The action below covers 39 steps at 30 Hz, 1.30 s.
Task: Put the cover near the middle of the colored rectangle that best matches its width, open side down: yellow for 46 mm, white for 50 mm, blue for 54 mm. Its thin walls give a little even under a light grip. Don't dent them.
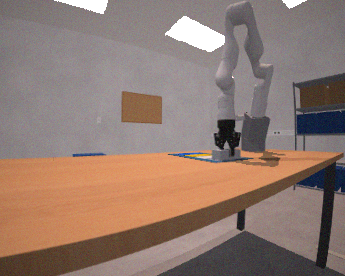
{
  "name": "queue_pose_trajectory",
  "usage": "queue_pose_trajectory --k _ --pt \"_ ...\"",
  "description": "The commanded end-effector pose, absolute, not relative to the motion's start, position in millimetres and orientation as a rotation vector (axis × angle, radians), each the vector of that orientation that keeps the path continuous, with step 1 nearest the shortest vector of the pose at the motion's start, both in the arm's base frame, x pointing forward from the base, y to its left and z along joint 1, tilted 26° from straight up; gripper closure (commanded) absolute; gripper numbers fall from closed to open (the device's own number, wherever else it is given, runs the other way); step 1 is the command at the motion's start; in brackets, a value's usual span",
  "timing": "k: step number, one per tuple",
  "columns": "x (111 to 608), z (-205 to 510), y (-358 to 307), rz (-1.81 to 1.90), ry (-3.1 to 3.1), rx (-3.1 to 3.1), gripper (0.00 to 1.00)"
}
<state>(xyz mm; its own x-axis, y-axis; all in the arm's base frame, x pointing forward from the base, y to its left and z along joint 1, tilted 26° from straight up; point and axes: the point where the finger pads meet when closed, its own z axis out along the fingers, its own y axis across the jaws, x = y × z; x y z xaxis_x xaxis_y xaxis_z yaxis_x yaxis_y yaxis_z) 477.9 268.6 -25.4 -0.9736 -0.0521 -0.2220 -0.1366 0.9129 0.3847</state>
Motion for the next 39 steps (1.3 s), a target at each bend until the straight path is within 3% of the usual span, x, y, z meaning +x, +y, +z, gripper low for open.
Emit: queue_pose_trajectory --k 1,39 --pt "481 -25 268 0.593 2.861 -0.151 1.00" --pt "472 6 254 0.591 2.862 -0.152 1.00"
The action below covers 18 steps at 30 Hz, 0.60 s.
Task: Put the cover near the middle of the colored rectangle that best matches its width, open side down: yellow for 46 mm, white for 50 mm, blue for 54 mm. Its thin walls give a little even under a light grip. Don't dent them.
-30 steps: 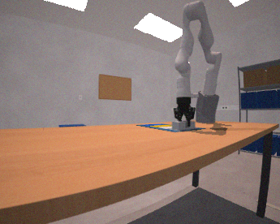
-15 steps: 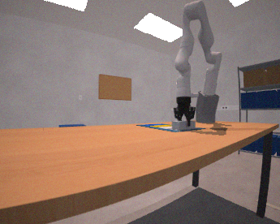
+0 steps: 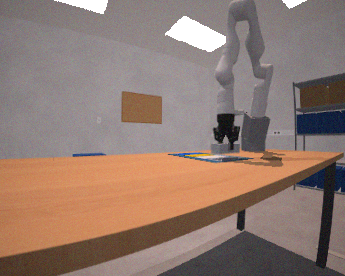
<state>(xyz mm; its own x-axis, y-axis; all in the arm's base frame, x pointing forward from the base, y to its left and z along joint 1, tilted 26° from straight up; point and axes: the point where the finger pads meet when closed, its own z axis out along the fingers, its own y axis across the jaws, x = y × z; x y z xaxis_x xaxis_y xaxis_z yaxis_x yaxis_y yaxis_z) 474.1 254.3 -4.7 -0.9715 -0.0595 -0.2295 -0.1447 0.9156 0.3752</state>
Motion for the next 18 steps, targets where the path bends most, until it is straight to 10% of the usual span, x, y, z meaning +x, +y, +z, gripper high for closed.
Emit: queue_pose_trajectory --k 1,18 --pt "472 8 253 0.591 2.862 -0.152 1.00" --pt "469 29 244 0.592 2.860 -0.152 1.00"
